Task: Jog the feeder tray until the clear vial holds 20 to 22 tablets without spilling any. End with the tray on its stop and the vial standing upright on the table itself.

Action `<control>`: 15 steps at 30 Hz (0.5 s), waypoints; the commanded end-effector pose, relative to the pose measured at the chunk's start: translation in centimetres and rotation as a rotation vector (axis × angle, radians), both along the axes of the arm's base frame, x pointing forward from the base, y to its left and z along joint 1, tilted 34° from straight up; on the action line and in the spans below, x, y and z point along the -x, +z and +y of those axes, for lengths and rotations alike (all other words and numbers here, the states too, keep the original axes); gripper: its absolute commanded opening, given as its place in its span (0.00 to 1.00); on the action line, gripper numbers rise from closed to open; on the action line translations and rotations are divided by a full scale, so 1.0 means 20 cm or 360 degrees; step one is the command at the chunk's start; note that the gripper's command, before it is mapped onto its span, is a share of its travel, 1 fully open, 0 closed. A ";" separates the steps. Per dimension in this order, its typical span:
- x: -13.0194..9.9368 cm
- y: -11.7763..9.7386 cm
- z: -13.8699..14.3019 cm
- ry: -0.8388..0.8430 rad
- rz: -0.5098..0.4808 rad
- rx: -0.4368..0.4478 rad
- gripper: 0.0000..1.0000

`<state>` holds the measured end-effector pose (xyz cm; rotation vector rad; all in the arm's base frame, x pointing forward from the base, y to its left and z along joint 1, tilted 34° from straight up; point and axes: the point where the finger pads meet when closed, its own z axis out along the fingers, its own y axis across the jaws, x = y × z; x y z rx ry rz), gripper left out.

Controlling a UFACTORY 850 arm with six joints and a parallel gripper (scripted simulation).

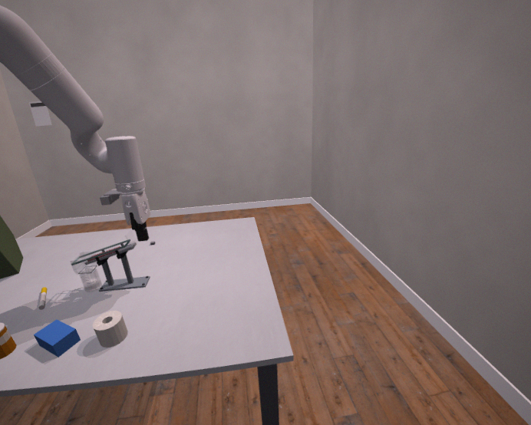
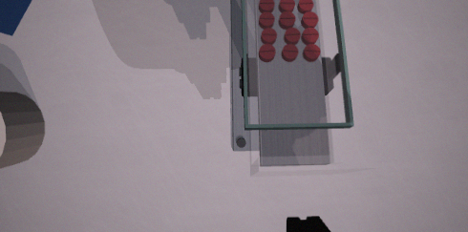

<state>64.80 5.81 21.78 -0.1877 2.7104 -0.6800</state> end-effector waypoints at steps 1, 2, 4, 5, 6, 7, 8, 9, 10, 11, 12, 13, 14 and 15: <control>0.00 0.01 0.00 0.0001 -0.0003 -0.0001 0.00; 0.00 0.00 0.00 0.0001 -0.0003 -0.0001 0.00; 0.01 0.00 0.00 0.0001 -0.0003 -0.0001 0.00; 0.01 0.00 0.00 0.0001 -0.0003 -0.0001 0.00; 0.02 -0.01 -0.01 0.0001 -0.0003 -0.0001 0.00; 0.03 -0.01 -0.01 0.0001 -0.0003 -0.0001 0.00; 0.03 -0.01 -0.01 0.0001 -0.0003 -0.0001 0.00; 0.03 -0.01 -0.01 0.0001 -0.0003 -0.0001 0.00; 0.04 -0.02 -0.01 0.0001 -0.0003 -0.0001 0.00; 0.05 -0.03 -0.02 0.0001 -0.0003 -0.0001 0.00; 0.06 -0.03 -0.02 0.0001 -0.0003 -0.0001 0.00; 0.07 -0.04 -0.03 0.0001 -0.0003 -0.0001 0.00; 0.08 -0.05 -0.03 0.0001 -0.0003 -0.0001 0.00; 0.09 -0.05 -0.03 0.0001 -0.0003 -0.0001 0.00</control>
